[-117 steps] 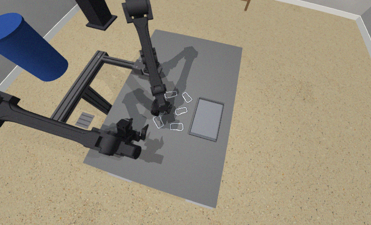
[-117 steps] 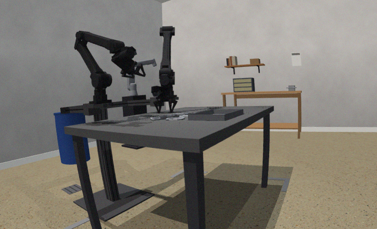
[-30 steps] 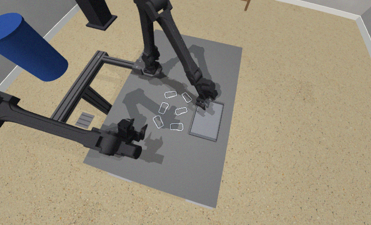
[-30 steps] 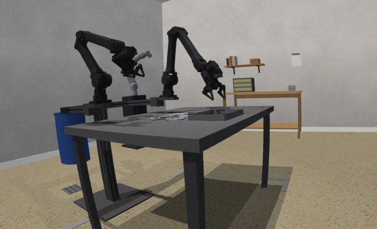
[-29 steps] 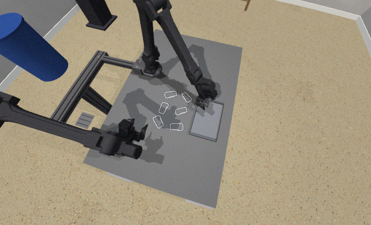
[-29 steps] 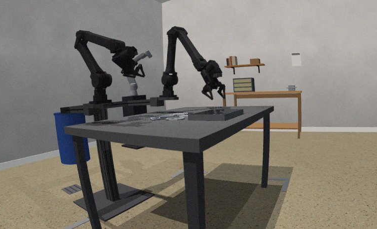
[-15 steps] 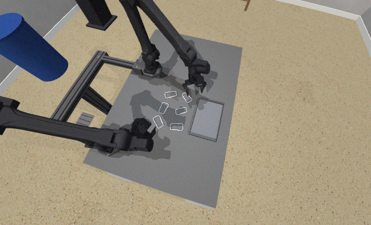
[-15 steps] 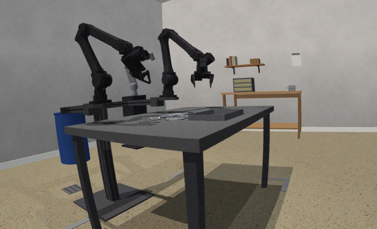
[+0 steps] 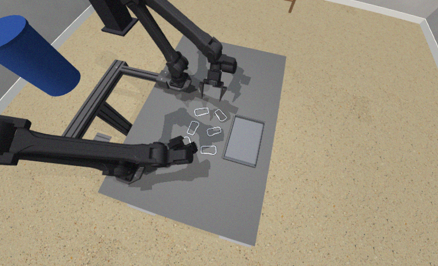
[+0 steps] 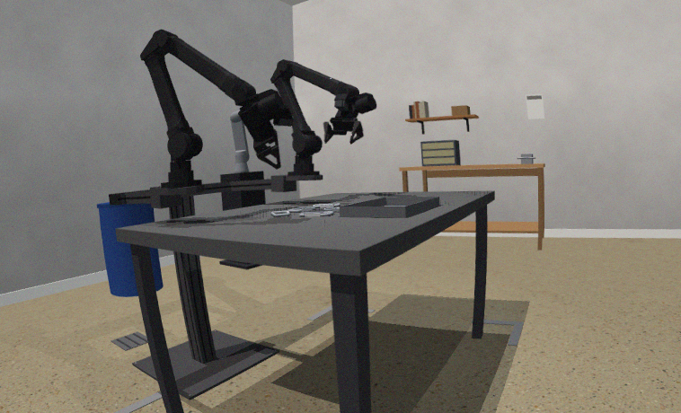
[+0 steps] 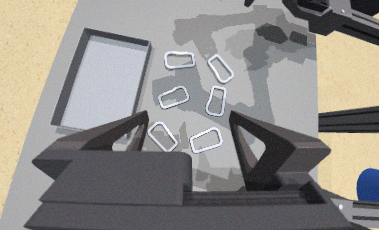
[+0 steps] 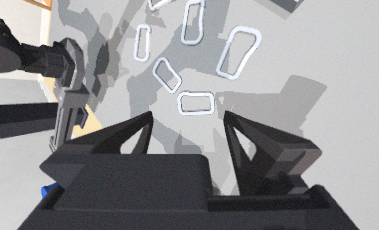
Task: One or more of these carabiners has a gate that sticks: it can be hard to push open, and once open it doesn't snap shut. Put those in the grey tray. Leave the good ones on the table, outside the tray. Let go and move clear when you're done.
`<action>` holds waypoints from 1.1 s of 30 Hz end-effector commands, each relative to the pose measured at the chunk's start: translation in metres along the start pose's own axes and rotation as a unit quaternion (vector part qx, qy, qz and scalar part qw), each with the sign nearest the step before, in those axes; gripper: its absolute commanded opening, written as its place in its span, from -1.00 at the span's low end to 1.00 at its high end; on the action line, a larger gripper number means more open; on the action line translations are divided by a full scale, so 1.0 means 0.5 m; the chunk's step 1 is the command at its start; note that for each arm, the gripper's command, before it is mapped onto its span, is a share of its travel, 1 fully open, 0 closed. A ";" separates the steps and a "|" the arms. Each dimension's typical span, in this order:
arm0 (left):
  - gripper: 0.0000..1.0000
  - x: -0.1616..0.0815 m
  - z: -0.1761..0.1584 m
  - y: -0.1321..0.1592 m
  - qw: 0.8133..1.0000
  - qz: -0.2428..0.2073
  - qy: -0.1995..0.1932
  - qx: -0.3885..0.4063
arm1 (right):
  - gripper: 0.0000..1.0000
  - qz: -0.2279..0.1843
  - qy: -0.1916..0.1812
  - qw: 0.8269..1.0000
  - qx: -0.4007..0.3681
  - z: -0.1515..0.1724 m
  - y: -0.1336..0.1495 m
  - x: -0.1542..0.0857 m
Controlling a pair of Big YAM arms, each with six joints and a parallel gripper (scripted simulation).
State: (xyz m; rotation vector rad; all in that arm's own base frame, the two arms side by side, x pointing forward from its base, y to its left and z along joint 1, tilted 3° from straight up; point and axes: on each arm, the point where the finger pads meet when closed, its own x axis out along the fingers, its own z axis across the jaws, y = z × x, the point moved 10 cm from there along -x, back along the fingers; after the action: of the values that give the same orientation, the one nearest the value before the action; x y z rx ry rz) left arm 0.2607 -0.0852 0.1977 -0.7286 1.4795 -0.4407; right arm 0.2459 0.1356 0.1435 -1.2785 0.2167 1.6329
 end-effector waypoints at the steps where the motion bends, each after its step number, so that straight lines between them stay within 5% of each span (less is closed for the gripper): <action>1: 1.00 -0.024 -0.037 0.013 0.999 -0.012 0.018 0.049 | 0.67 -0.014 0.024 0.996 0.089 0.009 -0.062 0.020; 13: 1.00 -0.062 -0.102 0.006 0.991 -0.082 0.045 0.099 | 0.67 0.021 0.112 0.952 0.283 0.024 -0.062 0.115; 19: 1.00 -0.074 -0.140 0.008 0.986 -0.111 0.048 0.118 | 0.67 0.028 0.167 0.908 0.383 0.038 -0.050 0.169; 27: 1.00 -0.078 -0.149 0.008 0.984 -0.128 0.055 0.107 | 0.67 0.029 0.244 0.823 0.511 0.063 -0.008 0.250; 29: 1.00 -0.078 -0.149 0.008 0.984 -0.128 0.055 0.107 | 0.67 0.029 0.244 0.823 0.511 0.063 -0.008 0.250; 33: 1.00 -0.078 -0.150 0.008 0.985 -0.128 0.055 0.106 | 0.67 0.018 0.272 0.781 0.562 0.077 0.008 0.283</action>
State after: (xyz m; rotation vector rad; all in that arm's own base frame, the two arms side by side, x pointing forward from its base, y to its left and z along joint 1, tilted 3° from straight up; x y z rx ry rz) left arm 0.1846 -0.0715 0.2288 -0.7256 1.4191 -0.8368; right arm 0.2217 0.2195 0.0448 -0.8235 1.3133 0.9121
